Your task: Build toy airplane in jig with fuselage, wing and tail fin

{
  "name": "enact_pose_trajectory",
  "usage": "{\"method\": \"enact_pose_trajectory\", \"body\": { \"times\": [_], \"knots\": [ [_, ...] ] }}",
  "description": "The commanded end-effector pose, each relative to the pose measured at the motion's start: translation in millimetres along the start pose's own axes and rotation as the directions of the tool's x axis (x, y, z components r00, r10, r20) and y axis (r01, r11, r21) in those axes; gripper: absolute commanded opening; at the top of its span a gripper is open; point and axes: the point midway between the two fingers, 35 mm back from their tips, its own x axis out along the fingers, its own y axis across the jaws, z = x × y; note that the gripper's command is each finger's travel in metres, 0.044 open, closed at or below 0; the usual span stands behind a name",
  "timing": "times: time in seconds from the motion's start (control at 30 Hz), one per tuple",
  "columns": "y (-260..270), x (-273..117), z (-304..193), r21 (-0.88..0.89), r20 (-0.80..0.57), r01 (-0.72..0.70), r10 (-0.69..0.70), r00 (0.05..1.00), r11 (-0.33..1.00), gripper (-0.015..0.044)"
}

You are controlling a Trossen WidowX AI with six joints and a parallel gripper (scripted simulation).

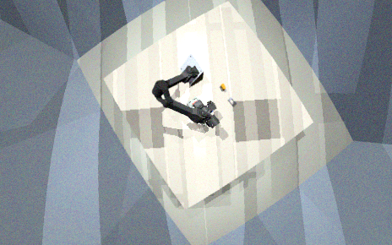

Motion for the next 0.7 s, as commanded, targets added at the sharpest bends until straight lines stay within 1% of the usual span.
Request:
{"method": "enact_pose_trajectory", "body": {
  "times": [0.0,0.13,0.17,0.3,0.47,0.67],
  "knots": [
    [1.5,5.8,0.3,-0.011,-0.006,-0.002,0.002,1.0,1.0,0.0197],
    [1.6,6.8,0.2,-0.011,-0.006,-0.002,0.002,1.0,1.0,0.0197],
    [0.8,5.1,-0.3,-0.002,-0.001,-0.002,0.002,1.0,1.0,0.021],
    [0.8,5.1,-0.3,-0.002,-0.001,-0.002,0.002,1.0,1.0,0.0183],
    [0.8,5.1,-0.3,-0.002,-0.001,-0.002,0.002,1.0,1.0,0.0052],
    [0.8,5.1,-0.3,-0.002,-0.001,-0.002,0.002,1.0,1.0,0.0209]
  ]
}}
